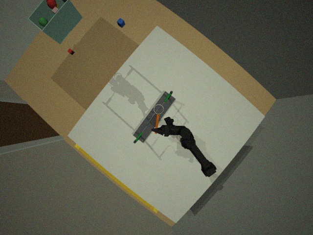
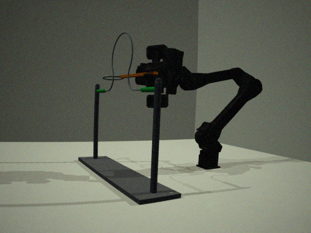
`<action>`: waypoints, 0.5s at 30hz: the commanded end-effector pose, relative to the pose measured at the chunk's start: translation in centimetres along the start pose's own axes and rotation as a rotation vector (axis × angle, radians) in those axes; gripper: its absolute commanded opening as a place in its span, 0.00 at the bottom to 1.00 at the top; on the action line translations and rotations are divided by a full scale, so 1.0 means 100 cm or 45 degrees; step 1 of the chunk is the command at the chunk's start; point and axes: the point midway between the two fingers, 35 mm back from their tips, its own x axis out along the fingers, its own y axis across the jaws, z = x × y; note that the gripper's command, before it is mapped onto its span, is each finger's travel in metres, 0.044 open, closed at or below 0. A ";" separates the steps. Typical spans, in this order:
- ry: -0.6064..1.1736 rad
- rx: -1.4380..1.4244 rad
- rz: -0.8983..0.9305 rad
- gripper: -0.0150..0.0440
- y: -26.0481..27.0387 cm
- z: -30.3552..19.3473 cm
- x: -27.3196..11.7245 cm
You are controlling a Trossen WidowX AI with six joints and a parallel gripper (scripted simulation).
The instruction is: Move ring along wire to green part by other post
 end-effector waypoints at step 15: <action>0.014 0.252 0.166 0.00 0.044 0.003 -0.005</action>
